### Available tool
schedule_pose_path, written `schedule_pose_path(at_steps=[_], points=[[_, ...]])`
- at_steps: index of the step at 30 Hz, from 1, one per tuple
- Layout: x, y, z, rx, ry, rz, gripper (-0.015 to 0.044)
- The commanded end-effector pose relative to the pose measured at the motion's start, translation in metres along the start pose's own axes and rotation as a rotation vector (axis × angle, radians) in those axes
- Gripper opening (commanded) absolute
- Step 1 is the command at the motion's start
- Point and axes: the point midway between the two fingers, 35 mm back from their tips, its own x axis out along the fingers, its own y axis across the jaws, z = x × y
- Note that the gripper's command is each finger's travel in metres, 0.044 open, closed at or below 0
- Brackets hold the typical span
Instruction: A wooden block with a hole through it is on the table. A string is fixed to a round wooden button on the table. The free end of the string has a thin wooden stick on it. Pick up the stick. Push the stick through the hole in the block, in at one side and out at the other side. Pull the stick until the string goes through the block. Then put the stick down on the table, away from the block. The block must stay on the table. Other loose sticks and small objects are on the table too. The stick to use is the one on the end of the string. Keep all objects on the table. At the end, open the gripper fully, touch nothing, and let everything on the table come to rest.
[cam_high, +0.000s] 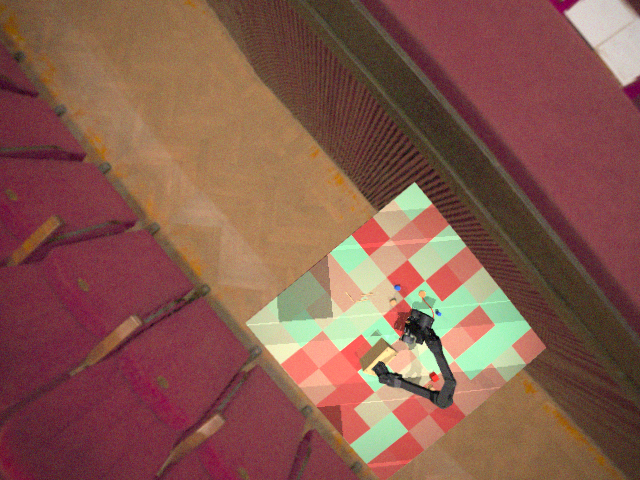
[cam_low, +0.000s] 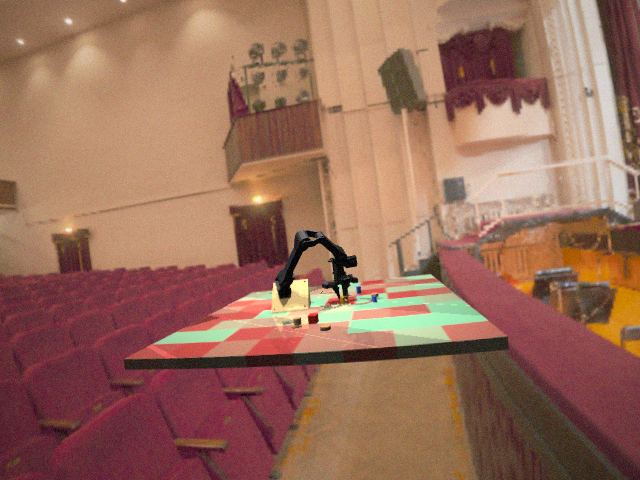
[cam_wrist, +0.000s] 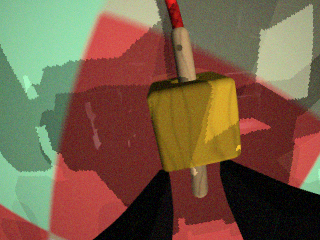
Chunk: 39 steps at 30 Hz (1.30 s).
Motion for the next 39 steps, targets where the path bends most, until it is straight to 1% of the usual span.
schedule_pose_path(at_steps=[1, 2, 6, 7, 17, 23, 39], points=[[0.003, -0.001, 0.000, -0.008, -0.004, -0.001, 0.0123], [0.003, -0.001, 0.000, -0.008, -0.004, -0.001, 0.0123], [0.001, 0.000, 0.000, 0.000, 0.000, -0.001, 0.0018], [0.001, 0.000, 0.000, 0.000, 0.000, -0.001, 0.0000], [0.002, -0.001, 0.000, -0.003, -0.006, -0.001, 0.0000], [0.005, -0.001, -0.002, -0.028, -0.099, 0.000, 0.0000], [0.004, -0.002, -0.016, -0.027, -0.100, -0.002, 0.0000]])
